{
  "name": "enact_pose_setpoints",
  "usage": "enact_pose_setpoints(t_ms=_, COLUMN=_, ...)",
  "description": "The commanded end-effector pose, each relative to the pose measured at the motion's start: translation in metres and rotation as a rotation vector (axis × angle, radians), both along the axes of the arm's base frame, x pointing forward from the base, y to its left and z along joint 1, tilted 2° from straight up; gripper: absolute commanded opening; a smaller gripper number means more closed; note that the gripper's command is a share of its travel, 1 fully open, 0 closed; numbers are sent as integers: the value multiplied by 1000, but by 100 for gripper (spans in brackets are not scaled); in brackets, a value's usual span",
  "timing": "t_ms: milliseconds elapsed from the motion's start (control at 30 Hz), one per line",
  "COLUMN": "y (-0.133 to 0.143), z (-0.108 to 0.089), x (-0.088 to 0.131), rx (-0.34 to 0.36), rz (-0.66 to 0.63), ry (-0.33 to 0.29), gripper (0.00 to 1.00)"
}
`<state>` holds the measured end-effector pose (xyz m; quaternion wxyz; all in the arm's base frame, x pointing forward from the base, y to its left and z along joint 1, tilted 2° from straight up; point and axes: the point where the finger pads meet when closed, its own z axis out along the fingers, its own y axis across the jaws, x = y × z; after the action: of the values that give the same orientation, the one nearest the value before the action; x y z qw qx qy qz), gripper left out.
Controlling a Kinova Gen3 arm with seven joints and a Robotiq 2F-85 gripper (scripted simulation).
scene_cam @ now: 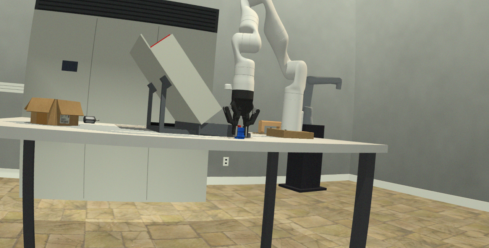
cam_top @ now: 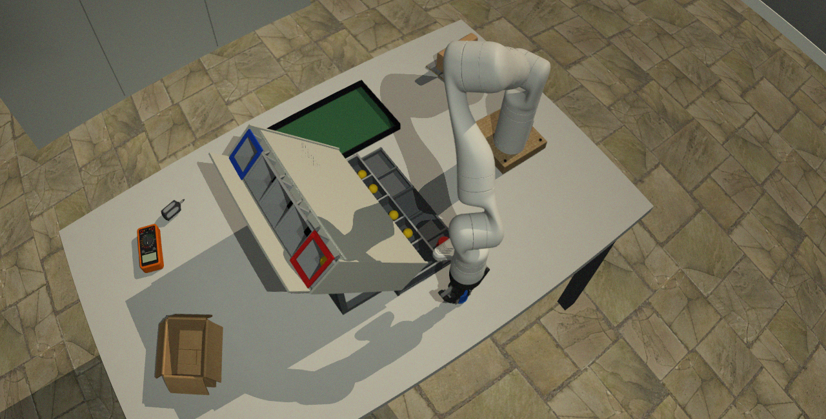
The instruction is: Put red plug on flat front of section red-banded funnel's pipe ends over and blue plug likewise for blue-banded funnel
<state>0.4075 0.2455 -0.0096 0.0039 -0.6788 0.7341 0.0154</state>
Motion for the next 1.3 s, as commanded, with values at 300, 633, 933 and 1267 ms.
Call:
enact_pose_setpoints(t_ms=300, y=0, z=1, x=1, rx=1, rz=0, ry=-2, gripper=0)
enact_pose_setpoints(t_ms=633, y=0, z=1, x=1, rx=1, rz=0, ry=-2, gripper=0)
enact_pose_setpoints(t_ms=933, y=-3, z=83, x=-1, rx=3, rz=-8, ry=2, gripper=0)
enact_pose_setpoints(t_ms=1267, y=-3, z=115, x=2, rx=3, rz=-8, ry=2, gripper=0)
